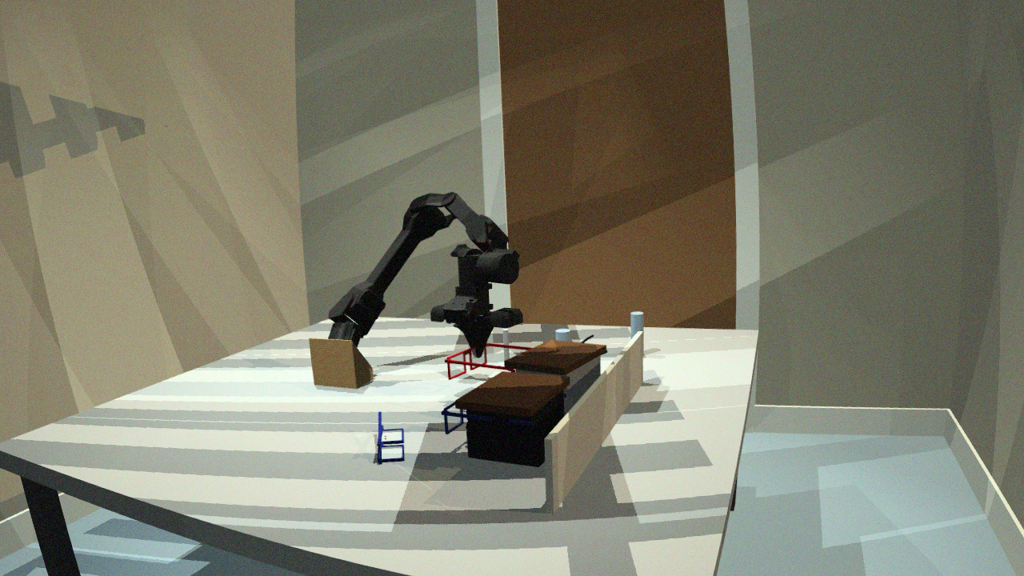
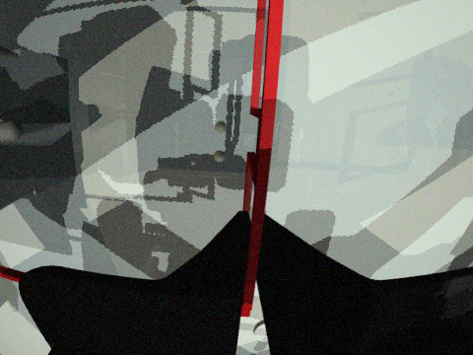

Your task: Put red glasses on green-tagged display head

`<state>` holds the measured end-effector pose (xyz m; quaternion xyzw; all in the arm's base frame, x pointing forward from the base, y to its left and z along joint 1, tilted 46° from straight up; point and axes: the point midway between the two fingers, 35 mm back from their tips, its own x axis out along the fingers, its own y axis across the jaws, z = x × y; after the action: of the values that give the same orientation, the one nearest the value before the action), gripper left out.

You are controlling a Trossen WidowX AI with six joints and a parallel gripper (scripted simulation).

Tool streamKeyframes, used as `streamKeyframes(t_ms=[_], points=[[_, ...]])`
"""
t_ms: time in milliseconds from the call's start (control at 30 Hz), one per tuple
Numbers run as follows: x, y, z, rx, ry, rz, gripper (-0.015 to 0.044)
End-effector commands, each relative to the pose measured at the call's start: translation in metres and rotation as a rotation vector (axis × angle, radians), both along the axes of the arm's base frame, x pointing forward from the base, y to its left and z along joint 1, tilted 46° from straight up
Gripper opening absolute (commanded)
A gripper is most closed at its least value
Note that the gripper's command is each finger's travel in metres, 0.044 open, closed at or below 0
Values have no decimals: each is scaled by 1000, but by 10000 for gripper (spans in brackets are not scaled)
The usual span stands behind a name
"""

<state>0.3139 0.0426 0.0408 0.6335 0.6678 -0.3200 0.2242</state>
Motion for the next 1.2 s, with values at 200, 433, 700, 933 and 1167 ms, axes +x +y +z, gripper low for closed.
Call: streamKeyframes(t_ms=[200,433,700,933,1167], points=[[15,0,-3,6,6,-3,0],[25,0,-4,6,5,-3,0],[37,0,-6,6,5,-3,0],[47,0,-7,6,4,-3,0],[57,0,-8,6,3,-3,0]])
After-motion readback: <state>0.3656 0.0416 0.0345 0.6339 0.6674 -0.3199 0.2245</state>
